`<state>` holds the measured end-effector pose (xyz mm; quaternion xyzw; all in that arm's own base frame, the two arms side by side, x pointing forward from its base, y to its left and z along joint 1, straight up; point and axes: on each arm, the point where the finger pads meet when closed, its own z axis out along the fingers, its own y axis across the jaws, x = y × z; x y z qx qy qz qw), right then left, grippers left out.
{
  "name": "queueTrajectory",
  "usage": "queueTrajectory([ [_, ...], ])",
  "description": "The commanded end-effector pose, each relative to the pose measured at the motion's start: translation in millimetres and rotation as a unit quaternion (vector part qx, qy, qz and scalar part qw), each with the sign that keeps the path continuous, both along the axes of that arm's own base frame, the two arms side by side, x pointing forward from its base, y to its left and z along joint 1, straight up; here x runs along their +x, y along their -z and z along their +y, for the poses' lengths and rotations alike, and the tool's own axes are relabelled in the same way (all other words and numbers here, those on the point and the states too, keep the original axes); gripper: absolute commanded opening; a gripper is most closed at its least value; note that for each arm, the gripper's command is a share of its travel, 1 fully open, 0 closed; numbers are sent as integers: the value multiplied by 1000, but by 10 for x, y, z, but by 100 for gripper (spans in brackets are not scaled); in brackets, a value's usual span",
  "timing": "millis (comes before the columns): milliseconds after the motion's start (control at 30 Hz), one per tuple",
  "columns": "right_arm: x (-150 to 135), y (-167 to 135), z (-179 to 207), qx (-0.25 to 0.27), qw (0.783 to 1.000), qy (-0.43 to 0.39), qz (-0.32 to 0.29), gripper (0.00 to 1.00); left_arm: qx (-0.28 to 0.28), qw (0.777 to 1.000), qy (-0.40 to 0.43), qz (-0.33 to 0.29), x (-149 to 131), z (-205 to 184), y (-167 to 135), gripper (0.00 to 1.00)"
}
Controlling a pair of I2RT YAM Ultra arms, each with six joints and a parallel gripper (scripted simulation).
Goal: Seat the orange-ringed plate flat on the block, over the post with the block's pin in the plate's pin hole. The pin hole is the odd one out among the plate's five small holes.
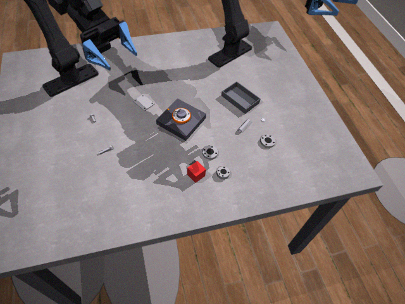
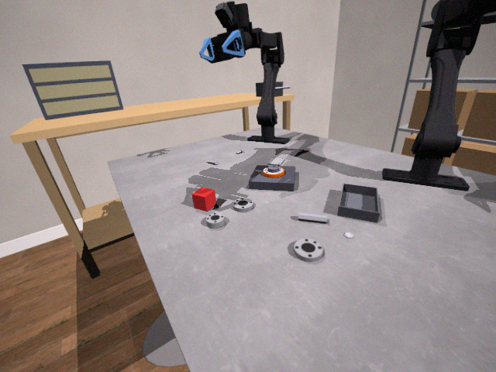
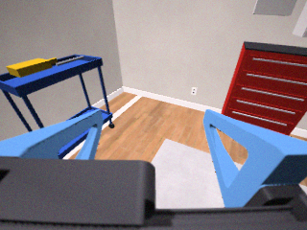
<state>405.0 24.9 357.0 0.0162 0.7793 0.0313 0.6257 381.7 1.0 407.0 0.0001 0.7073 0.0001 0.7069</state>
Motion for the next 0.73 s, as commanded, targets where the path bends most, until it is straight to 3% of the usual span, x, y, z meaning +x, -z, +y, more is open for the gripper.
queueTrajectory([
  [0, -178, -566, -116, -45, 991, -18, -124, 79, -4, 999, -3, -36, -52, 29, -308, 100],
  [233, -180, -496, -208, -41, 993, -5, -114, 79, -4, 1000, -5, -28, -51, 38, -270, 100],
  [367, -389, -895, -227, -25, 987, 5, -160, 79, -3, 1000, -6, -30, -72, 46, -284, 100],
  [700, -336, -850, -201, -24, 988, 7, -153, 79, -4, 999, -6, -31, -80, 49, -292, 100],
])
